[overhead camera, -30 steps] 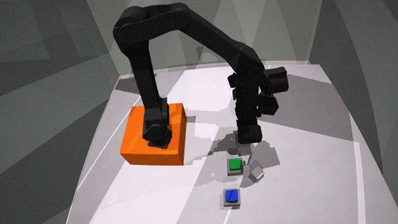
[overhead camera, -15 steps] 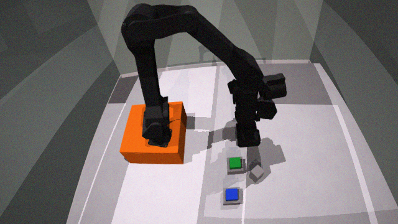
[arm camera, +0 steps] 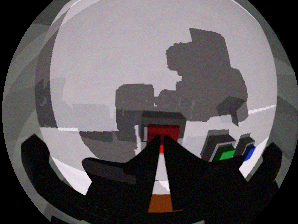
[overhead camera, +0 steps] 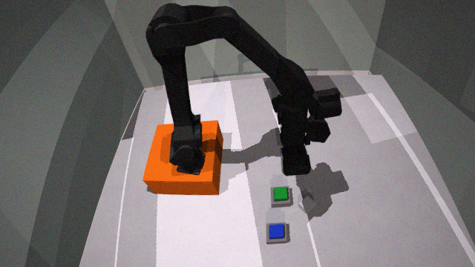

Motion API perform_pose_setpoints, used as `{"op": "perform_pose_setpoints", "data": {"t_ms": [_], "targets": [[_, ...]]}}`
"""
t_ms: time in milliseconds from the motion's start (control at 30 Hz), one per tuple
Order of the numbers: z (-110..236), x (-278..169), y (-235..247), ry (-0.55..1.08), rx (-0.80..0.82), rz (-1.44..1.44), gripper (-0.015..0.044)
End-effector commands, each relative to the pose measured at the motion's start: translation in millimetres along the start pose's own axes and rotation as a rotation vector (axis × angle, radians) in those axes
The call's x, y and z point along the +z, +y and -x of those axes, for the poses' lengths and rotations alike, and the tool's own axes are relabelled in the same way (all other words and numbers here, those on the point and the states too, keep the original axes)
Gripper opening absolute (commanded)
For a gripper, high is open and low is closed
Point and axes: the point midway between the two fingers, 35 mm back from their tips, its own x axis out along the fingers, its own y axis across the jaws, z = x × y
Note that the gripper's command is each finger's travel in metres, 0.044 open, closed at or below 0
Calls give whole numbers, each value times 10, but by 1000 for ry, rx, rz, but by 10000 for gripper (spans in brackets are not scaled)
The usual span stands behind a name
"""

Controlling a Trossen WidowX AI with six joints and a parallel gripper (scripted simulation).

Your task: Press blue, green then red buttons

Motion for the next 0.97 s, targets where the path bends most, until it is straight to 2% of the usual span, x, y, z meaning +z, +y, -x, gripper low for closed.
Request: {"op": "perform_pose_setpoints", "data": {"t_ms": [0,100,200,300,367,533,767,933], "targets": [[-16,-26,-12,8,-6,-1,20],[26,0,-1,1,0,0,20],[304,-17,-8,7,-6,-1,20],[331,-21,-9,7,-6,-1,20],[363,3,79,7,-5,-1,72],[609,61,770,8,3,-1,204],[955,-185,1696,10,12,-1,387],[964,-196,1719,10,12,-1,400]]}}
